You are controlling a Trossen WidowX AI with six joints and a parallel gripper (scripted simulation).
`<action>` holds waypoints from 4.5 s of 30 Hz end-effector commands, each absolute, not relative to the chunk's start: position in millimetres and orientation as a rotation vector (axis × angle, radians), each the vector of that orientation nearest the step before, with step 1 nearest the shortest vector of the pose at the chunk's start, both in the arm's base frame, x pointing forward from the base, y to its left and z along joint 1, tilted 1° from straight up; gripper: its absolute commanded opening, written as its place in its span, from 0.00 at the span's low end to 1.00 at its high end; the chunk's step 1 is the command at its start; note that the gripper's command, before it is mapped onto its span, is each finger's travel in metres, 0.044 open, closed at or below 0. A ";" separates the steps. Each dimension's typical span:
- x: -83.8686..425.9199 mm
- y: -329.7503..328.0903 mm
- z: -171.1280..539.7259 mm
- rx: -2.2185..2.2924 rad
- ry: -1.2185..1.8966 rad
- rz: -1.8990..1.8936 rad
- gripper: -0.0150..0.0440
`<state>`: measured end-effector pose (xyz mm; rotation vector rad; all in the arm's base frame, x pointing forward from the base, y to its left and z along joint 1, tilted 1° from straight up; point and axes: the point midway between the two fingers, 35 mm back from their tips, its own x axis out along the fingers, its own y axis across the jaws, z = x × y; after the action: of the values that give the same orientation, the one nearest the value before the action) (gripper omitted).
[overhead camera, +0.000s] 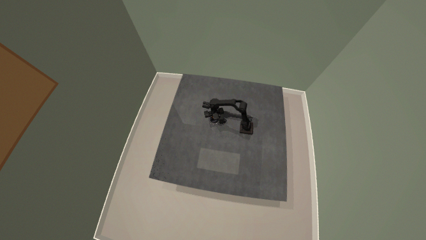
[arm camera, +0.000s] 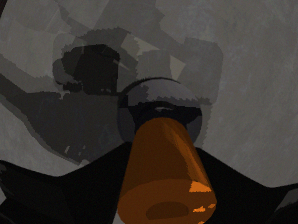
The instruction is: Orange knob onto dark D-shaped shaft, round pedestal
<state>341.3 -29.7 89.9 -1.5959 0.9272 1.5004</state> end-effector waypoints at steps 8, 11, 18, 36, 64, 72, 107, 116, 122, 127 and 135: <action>341.6 -28.9 94.8 -1.608 0.919 1.507 0.25; 341.6 -29.0 94.8 -1.663 0.870 1.560 0.25; 341.0 -29.7 91.6 -1.749 0.787 1.642 0.25; 341.4 -29.4 90.2 -1.749 0.787 1.642 0.25; 341.8 -29.4 91.4 -1.890 0.634 1.778 0.25; 341.5 -29.4 89.4 -1.890 0.634 1.778 0.25; 341.6 -29.5 88.2 -1.852 0.678 1.741 0.25; 341.6 -29.4 87.6 -1.898 0.625 1.786 0.25; 341.8 -29.7 88.1 -1.893 0.631 1.781 0.25; 341.6 -29.9 87.6 -1.893 0.631 1.781 0.25; 341.6 -29.9 87.5 -1.895 0.629 1.783 0.25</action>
<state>341.3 -29.6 87.9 -1.8911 0.6306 1.7813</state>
